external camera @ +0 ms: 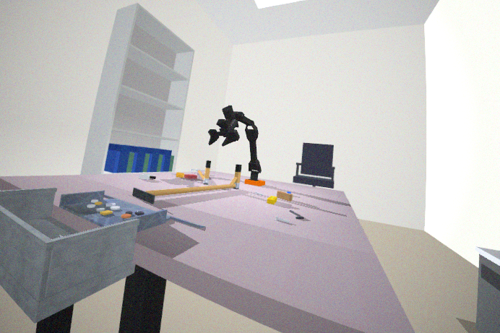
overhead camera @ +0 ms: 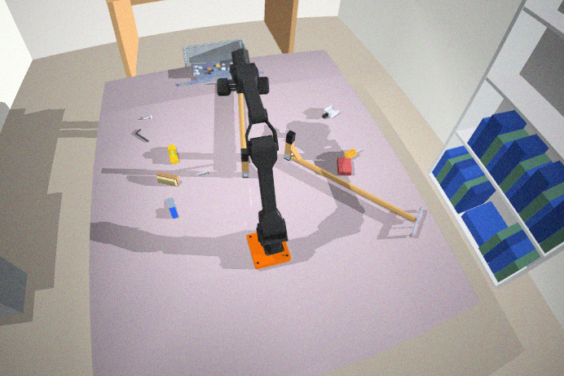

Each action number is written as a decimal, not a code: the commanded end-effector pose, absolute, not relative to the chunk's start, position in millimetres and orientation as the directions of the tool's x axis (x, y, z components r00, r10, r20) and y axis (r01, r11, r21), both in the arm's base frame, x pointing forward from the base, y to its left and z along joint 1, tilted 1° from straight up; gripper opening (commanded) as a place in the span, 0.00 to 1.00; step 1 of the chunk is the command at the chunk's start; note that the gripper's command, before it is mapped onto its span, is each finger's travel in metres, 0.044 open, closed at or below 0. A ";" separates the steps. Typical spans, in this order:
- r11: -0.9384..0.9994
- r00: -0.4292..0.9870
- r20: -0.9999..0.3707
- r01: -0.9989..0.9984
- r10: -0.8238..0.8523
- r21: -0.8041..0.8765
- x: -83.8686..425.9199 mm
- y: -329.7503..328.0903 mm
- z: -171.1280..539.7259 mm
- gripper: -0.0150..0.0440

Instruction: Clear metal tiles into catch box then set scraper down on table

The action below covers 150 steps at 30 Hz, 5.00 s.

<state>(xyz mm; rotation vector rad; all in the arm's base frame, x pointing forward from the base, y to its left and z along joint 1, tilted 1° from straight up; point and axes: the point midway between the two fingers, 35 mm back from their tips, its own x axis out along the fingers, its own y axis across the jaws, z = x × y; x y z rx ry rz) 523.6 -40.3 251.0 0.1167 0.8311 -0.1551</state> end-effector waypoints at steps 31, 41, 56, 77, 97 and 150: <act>0.991 0.808 -0.583 0.131 -0.091 0.027 441.2 -17.6 340.5 1.00; 0.993 0.844 -0.529 0.118 -0.087 0.026 413.1 -12.5 359.9 1.00; 0.995 0.892 -0.446 0.100 -0.079 0.024 369.6 -6.4 382.1 1.00; 0.997 0.944 -0.322 0.077 -0.066 0.023 308.5 -1.0 399.7 1.00; 0.998 0.979 -0.199 0.057 -0.051 0.024 253.7 1.0 402.9 1.00; 0.999 0.978 -0.202 0.047 -0.044 0.009 259.7 2.2 401.7 1.00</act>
